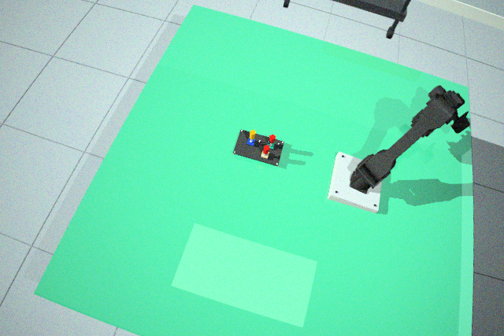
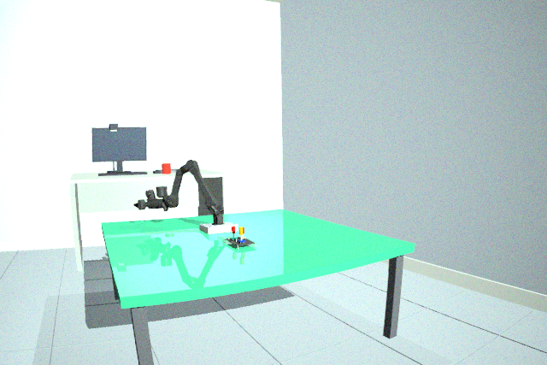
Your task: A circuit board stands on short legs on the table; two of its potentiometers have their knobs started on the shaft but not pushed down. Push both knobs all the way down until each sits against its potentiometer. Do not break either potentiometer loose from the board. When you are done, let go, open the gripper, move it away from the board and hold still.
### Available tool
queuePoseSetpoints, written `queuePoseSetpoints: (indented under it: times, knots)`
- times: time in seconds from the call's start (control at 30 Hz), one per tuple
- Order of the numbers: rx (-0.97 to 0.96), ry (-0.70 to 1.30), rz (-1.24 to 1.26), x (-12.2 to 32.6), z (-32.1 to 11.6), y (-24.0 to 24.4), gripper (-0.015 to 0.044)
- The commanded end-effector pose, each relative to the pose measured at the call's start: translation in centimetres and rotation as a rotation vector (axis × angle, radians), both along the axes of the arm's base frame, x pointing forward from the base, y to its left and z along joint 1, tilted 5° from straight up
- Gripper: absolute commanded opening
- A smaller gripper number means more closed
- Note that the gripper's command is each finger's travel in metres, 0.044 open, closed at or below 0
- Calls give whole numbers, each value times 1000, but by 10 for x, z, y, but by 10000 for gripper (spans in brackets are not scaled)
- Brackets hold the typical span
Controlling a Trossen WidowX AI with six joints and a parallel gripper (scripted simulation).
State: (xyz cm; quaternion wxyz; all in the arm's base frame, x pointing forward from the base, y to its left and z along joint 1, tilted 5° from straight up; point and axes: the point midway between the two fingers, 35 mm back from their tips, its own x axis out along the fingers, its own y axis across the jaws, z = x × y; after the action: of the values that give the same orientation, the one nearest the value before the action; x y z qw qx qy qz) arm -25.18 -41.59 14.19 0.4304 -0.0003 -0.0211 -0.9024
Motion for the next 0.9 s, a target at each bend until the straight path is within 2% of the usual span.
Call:
queuePoseSetpoints:
  times: [0.0,0.17,0.47,0.87]
  knots:
    - [1,0,1,1,0,0,374]
    - [50,18,52,21,-3,-15,243]
    - [186,45,243,95,-16,-51,6]
    - [367,120,473,196,-36,-75,0]
